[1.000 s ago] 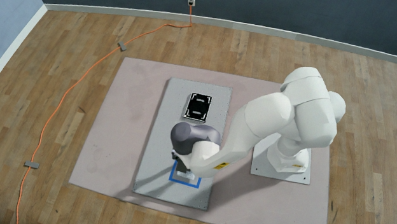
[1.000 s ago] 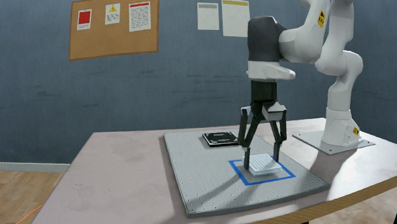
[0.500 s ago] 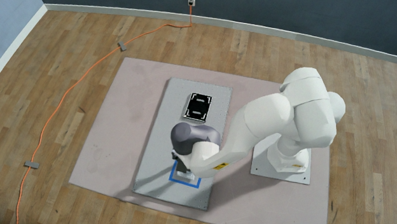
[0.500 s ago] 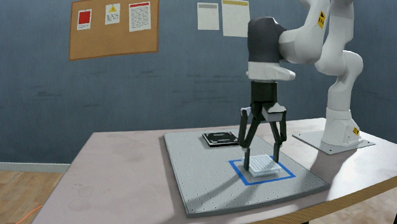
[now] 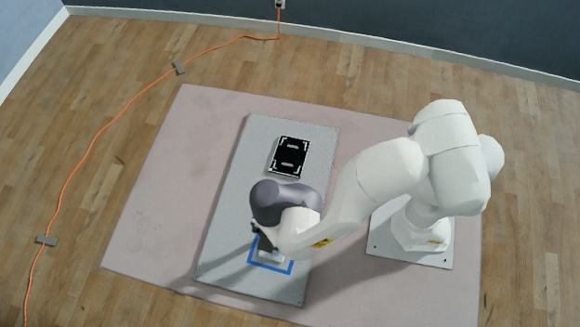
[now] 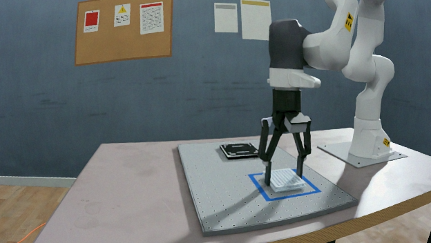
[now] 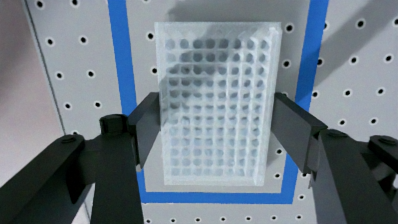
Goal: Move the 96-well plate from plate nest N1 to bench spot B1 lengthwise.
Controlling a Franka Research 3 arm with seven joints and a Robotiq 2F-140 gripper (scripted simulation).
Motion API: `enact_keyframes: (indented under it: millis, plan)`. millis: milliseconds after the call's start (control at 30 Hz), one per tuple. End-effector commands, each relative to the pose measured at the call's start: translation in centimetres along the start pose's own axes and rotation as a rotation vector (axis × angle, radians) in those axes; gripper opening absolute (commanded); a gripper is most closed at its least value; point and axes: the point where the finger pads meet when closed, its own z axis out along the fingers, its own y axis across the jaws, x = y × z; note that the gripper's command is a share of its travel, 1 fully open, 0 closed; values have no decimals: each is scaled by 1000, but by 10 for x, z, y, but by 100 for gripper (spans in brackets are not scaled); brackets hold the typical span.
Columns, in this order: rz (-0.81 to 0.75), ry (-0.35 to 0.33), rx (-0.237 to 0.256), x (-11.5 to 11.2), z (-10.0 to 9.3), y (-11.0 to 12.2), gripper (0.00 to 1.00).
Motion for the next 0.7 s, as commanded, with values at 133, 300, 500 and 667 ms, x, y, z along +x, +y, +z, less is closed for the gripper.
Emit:
enact_keyframes:
  millis: [133,300,500,667]
  plan:
    - [-3,1,-3,0,1,1,60]
    - [-3,1,-3,0,2,1,60]
    - [-3,1,-3,0,2,1,100]
    - [-3,1,-3,0,2,1,100]
